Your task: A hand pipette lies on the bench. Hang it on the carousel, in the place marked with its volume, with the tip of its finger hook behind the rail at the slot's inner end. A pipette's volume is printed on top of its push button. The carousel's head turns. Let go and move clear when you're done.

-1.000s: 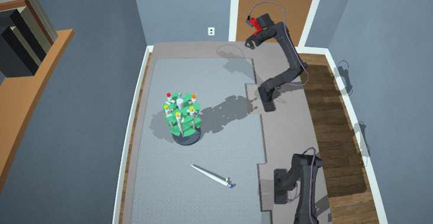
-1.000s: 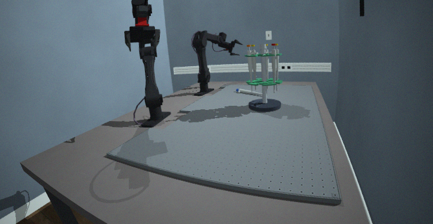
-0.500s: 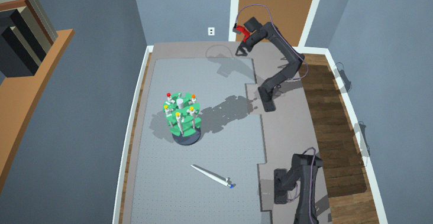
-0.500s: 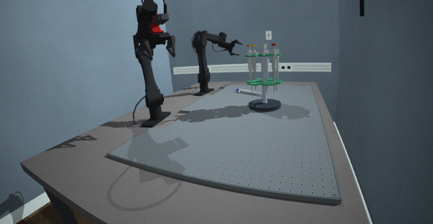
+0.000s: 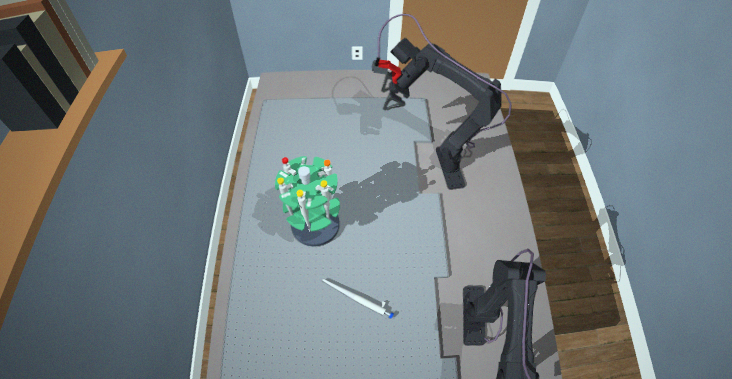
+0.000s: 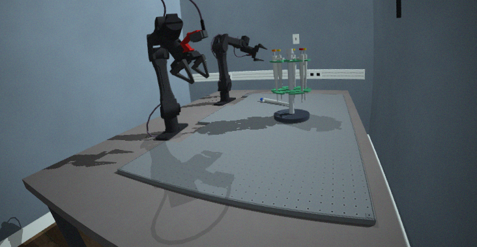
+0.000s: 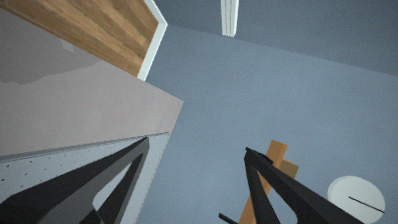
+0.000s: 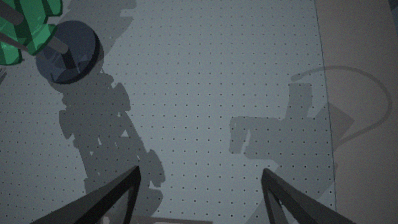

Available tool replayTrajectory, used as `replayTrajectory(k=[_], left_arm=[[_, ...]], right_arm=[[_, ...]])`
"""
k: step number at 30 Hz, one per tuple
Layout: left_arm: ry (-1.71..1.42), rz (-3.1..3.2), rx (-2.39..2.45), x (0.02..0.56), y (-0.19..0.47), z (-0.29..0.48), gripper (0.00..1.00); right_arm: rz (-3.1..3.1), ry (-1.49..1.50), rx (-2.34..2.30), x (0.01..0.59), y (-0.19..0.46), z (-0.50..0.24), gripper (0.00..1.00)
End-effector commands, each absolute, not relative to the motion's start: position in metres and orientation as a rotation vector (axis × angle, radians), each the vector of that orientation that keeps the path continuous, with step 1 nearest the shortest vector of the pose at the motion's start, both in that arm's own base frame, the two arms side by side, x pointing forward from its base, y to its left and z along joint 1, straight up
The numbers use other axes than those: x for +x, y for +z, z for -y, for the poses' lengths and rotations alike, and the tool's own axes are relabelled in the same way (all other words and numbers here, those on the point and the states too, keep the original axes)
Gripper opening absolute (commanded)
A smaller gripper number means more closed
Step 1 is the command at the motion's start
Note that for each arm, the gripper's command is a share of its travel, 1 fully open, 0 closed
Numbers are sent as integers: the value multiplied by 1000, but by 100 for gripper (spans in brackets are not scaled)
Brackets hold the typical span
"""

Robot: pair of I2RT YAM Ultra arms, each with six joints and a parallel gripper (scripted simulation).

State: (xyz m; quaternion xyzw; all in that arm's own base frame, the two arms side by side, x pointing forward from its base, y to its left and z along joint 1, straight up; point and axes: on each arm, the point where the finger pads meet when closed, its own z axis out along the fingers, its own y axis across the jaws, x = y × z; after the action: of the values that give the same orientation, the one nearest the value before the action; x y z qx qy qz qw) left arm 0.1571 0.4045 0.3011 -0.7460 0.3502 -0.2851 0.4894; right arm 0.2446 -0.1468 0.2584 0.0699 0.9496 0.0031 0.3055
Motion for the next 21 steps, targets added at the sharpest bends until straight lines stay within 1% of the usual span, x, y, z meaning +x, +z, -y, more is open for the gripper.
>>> replayTrajectory(k=[1, 4, 6, 7, 19, 20, 21], left_arm=[[-684, -866, -1783, 156, 314, -406, 100], [-684, -866, -1783, 156, 314, -406, 100], [-684, -866, -1783, 156, 314, -406, 100], [-684, -866, -1783, 156, 314, -406, 100], [-684, -866, -1783, 156, 314, -406, 100], [-610, -878, -1764, 146, 330, -400, 100], [-569, -894, -1766, 142, 333, -395, 100]], right_arm=[[-2409, 59, -66, 273, 255, 149, 100], [-2365, 100, -191, 284, 243, 145, 100], [-2365, 100, -191, 284, 243, 145, 100], [-2324, 73, -247, 287, 257, 149, 100], [-2339, 91, -246, 283, 253, 142, 100], [-2339, 91, -246, 283, 253, 142, 100], [-2339, 91, -246, 283, 253, 142, 100]])
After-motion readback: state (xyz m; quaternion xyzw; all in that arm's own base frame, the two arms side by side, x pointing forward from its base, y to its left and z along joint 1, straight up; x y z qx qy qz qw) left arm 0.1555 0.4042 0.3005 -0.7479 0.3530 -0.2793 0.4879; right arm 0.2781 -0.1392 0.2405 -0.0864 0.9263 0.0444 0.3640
